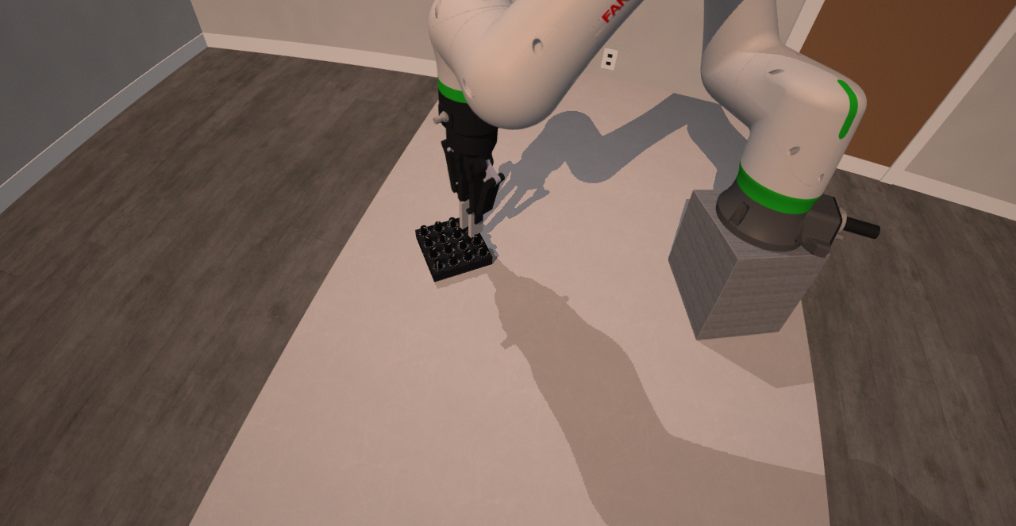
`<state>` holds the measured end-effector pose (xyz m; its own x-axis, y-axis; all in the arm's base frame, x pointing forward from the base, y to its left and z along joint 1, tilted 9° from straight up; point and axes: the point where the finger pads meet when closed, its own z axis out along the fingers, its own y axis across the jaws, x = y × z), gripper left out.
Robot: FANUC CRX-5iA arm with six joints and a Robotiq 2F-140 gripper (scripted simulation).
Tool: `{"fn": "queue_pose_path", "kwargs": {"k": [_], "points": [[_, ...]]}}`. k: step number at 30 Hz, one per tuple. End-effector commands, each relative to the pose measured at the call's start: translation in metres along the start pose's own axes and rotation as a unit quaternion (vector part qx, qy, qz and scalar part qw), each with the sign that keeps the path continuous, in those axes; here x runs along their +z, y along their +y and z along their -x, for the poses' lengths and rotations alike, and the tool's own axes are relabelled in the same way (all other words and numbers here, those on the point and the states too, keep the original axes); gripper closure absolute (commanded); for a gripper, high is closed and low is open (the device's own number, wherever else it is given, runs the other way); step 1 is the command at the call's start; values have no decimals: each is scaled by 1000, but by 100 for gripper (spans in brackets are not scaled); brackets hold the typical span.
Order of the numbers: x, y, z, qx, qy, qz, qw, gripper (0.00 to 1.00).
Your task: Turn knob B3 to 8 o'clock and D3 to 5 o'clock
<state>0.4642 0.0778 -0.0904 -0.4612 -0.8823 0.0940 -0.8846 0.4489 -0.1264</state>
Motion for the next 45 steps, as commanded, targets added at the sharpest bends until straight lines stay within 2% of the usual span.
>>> {"fn": "queue_pose_path", "kwargs": {"k": [1,19,32,45], "points": [[0,0,0,0,0,0,1000,88],[-1,0,0,0,0,0,1000,88],[-32,0,0,0,0,0,1000,88],[-38,0,0,0,0,0,1000,88]]}}
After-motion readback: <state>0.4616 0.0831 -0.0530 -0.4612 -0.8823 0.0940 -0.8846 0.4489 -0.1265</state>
